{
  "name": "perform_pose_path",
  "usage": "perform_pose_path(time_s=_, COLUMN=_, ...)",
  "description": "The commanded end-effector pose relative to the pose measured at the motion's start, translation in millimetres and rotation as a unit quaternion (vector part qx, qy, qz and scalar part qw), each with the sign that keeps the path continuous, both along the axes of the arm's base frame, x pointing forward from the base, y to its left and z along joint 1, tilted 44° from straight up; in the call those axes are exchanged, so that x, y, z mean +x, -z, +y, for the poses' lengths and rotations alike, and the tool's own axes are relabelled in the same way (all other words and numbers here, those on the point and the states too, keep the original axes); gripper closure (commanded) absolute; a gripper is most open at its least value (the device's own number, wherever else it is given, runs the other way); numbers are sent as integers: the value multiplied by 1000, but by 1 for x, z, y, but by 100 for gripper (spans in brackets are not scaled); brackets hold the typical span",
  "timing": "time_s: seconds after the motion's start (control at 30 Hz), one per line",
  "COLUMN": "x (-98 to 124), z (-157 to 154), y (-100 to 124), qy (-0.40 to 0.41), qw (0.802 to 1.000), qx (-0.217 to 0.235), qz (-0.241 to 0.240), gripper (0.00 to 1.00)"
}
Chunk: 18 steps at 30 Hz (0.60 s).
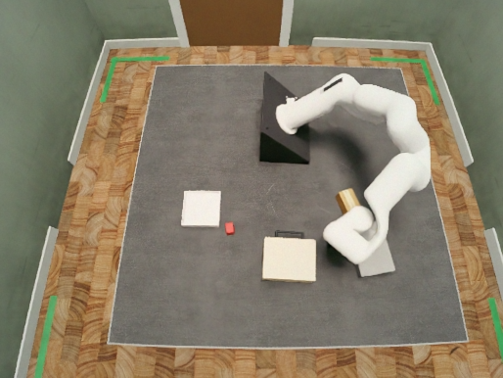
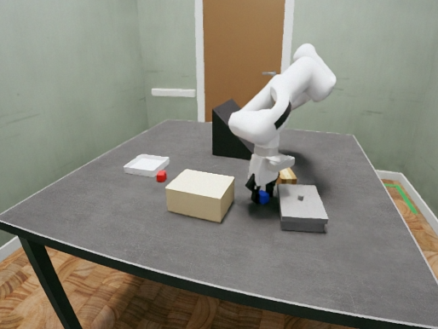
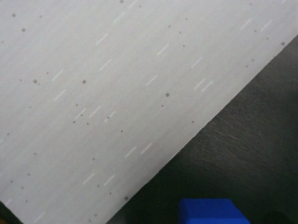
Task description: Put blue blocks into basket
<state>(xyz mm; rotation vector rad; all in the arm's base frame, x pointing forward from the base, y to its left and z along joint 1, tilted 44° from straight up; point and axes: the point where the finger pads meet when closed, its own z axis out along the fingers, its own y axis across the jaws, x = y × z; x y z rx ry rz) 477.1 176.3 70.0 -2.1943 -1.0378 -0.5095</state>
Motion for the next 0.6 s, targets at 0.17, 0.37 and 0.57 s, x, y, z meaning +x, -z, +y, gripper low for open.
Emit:
perform_pose_path(time_s=0.17, x=1, z=2, y=2, qy=1, qw=1000, qx=0, qz=-1, gripper=33)
perform_pose_path(time_s=0.37, x=1, z=3, y=3, qy=1, qw=1000, qx=0, qz=-1, gripper=33)
perform_pose_path(time_s=0.57, x=1, z=3, y=3, qy=1, qw=1000, qx=0, qz=-1, gripper=33)
